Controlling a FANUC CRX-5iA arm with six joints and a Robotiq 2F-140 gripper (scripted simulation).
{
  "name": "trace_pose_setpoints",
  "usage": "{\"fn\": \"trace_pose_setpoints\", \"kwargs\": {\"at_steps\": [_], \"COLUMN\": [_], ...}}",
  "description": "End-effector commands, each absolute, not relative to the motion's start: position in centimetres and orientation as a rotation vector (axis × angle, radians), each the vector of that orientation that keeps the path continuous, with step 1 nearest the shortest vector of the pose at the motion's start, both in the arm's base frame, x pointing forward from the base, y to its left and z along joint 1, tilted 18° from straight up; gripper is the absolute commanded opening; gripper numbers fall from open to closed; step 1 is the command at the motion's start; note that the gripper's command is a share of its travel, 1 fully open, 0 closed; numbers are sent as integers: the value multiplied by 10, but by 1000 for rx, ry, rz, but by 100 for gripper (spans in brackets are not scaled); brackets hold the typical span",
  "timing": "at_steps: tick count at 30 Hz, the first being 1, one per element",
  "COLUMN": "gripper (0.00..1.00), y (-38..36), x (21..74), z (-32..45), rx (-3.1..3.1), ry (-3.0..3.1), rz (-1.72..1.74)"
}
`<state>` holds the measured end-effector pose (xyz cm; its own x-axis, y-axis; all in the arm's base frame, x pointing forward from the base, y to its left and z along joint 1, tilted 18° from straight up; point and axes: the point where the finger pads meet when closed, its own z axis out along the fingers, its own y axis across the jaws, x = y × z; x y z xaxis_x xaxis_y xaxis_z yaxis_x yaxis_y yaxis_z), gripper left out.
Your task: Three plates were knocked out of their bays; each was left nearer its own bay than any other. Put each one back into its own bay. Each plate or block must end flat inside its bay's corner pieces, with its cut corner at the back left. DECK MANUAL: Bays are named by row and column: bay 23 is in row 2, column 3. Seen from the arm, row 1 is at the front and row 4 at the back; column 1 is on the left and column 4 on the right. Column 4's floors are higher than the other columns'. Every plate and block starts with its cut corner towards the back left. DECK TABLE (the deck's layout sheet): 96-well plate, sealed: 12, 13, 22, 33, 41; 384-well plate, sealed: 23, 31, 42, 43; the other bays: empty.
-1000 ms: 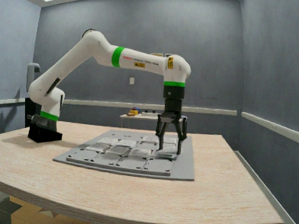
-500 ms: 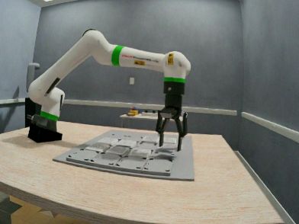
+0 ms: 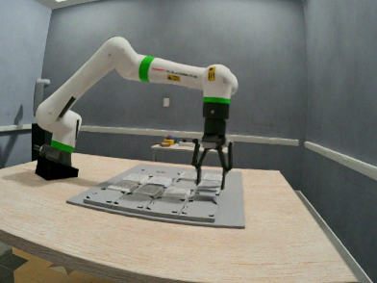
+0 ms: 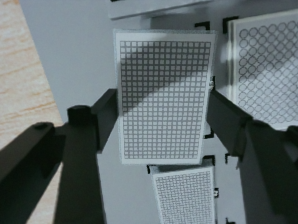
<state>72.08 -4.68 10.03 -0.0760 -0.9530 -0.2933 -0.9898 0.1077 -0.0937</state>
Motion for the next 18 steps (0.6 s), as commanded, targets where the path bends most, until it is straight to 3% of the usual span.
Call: {"fn": "trace_pose_setpoints", "kwargs": {"at_steps": [1, 18], "gripper": [10, 10], "y": [-47, -46], "x": [708, 706], "z": [100, 99], "rx": [-2069, -2078], "ry": [1941, 1930], "rz": [145, 143]}}
